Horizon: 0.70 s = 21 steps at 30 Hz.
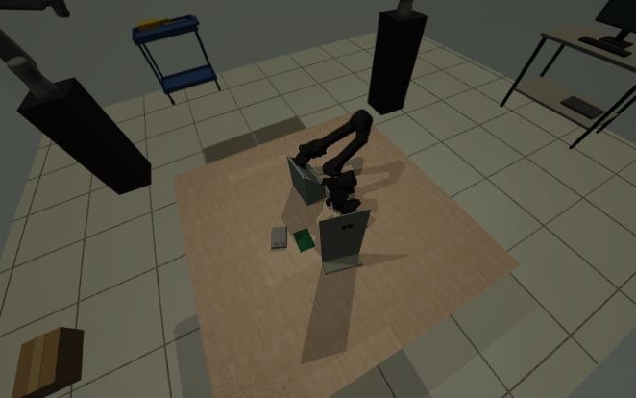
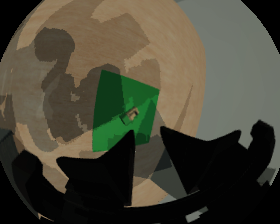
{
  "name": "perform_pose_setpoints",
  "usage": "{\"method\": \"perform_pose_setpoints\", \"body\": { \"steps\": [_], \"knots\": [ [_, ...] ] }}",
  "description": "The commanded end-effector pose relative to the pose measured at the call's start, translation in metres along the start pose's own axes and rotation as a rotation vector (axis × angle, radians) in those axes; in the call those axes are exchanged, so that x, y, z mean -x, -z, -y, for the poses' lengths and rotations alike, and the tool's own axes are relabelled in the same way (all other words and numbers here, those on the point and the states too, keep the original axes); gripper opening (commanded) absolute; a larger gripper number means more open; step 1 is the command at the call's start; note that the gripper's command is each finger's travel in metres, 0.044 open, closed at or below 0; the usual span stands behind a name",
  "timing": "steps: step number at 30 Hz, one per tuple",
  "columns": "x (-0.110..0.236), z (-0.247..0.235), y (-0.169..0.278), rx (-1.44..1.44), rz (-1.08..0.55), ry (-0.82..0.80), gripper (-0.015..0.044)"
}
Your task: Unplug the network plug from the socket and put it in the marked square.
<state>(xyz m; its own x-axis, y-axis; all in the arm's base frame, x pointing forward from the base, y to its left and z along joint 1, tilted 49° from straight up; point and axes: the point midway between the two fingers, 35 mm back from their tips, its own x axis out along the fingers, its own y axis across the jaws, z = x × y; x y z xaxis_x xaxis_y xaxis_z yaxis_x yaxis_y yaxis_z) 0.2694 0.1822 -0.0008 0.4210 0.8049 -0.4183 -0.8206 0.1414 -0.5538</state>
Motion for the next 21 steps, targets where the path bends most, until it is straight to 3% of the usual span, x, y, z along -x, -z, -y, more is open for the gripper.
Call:
{"method": "perform_pose_setpoints", "body": {
  "steps": [1,21],
  "knots": [
    [0.004,0.005,-0.002,0.012,0.007,0.003,0.0156],
    [0.019,0.017,0.0,0.015,0.003,0.0,0.0156]
  ]
}}
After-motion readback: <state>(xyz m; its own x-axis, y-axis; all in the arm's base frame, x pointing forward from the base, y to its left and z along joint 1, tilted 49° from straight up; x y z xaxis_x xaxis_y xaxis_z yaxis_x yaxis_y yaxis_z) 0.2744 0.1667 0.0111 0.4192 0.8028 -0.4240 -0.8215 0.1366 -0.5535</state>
